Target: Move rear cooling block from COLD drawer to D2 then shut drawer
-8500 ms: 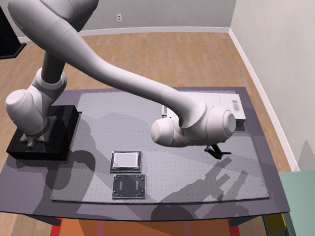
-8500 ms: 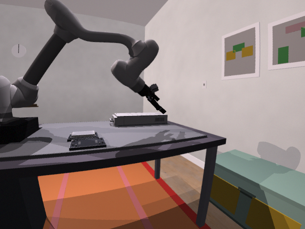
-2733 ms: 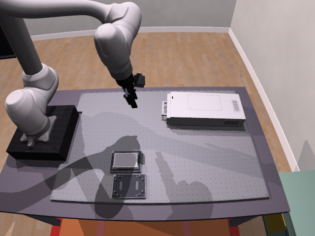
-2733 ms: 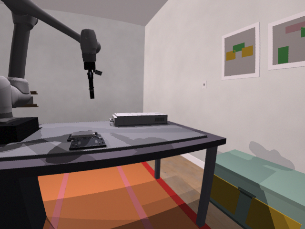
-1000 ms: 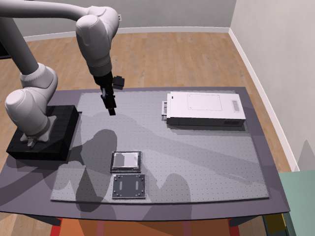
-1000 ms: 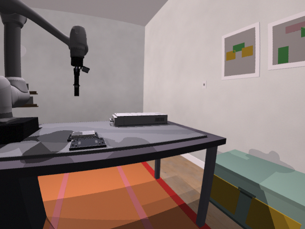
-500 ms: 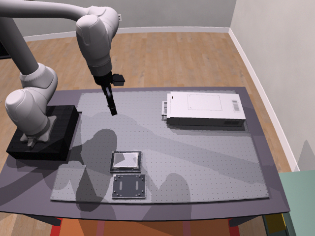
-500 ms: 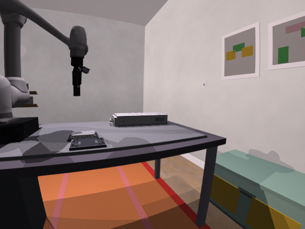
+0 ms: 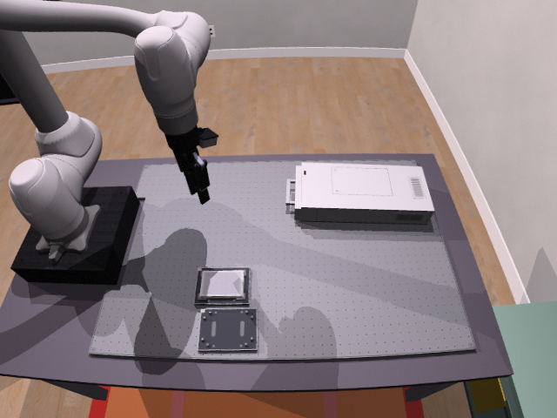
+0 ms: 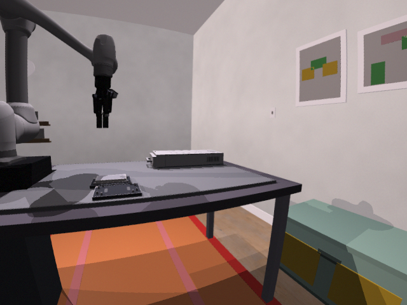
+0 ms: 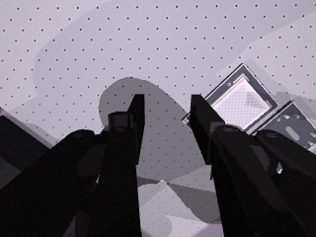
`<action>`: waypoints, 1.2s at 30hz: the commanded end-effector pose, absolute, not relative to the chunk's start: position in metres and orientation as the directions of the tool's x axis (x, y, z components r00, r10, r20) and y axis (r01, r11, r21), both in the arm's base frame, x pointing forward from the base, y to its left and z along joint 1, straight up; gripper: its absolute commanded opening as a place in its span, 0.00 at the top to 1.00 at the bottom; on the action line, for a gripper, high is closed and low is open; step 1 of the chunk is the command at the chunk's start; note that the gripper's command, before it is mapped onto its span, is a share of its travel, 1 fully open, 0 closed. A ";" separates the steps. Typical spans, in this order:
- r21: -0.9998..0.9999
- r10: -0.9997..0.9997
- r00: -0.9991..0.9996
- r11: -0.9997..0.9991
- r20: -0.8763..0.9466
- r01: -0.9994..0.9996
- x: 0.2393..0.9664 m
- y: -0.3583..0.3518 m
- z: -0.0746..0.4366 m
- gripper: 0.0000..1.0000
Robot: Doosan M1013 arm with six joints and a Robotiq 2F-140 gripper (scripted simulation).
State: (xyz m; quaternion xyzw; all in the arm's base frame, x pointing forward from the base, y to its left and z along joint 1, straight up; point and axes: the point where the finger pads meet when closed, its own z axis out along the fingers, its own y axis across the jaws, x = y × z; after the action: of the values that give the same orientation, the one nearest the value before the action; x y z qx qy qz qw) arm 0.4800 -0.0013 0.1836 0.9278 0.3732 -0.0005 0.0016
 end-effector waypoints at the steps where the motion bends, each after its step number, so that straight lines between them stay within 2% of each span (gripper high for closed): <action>1: 0.000 0.734 0.679 -0.679 0.002 0.734 0.480 -0.001 0.184 0.66; 15: 0.000 0.931 0.364 -0.364 0.002 0.931 0.480 -0.001 0.184 0.66; 17: 0.000 0.931 0.364 -0.364 0.002 0.931 0.480 -0.001 0.184 0.66; 29: 0.001 0.998 0.058 -0.058 0.002 0.998 0.480 -0.001 0.184 0.66; 36: 0.001 0.998 0.058 -0.058 0.002 0.998 0.480 -0.001 0.184 0.66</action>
State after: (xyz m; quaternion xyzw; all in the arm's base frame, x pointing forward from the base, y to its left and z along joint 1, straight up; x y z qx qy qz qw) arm 0.4800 -0.0013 0.1836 0.7277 0.6859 0.0004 -0.0002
